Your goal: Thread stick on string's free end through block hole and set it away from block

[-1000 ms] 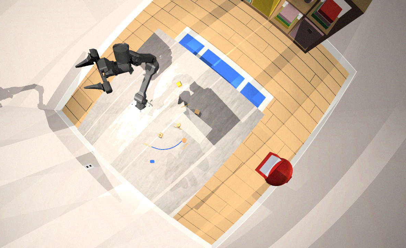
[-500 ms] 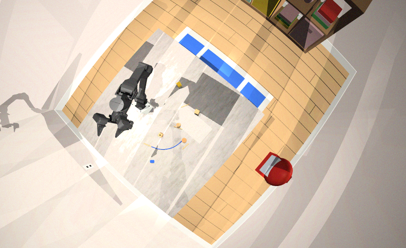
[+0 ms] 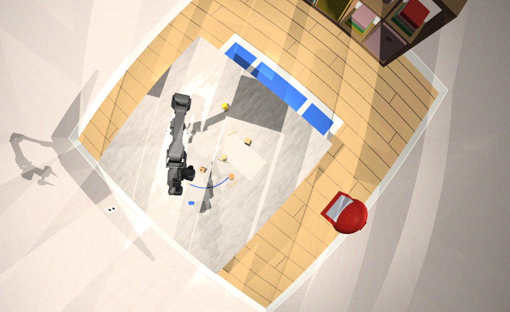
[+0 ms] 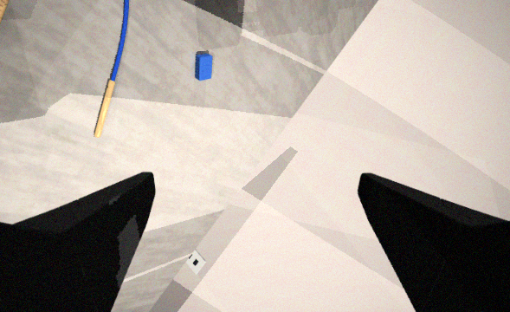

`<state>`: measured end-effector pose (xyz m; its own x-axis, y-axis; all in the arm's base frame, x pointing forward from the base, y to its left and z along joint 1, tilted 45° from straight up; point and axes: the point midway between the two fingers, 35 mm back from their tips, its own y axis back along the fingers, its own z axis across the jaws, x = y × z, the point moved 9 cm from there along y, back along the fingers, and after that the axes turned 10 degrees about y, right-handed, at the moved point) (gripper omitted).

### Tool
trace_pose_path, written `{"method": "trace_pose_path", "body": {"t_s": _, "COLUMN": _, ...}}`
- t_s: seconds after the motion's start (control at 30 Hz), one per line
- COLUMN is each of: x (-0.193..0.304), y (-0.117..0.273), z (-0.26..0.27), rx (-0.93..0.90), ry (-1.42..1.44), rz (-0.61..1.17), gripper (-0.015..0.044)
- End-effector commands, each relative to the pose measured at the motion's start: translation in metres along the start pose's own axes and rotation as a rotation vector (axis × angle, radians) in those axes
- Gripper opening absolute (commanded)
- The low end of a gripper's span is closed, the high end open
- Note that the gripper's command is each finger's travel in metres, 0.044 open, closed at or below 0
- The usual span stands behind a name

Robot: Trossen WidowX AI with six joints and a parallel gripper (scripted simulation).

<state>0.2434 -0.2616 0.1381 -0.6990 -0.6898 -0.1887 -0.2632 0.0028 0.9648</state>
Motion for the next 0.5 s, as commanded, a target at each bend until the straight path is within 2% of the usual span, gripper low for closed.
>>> {"method": "trace_pose_path", "body": {"t_s": 0.0, "x": -0.022, "y": -0.043, "z": 0.020, "rx": -0.170, "ry": 0.164, "rz": -0.138, "gripper": 0.0440}}
{"method": "trace_pose_path", "body": {"t_s": 0.3, "x": -0.074, "y": -0.125, "z": 0.094, "rx": -0.527, "ry": 0.490, "rz": -0.553, "gripper": 0.0440}}
{"method": "trace_pose_path", "body": {"t_s": 0.47, "x": -0.077, "y": -0.130, "z": 0.100, "rx": -0.549, "ry": 0.506, "rz": -0.585, "gripper": 0.0440}}
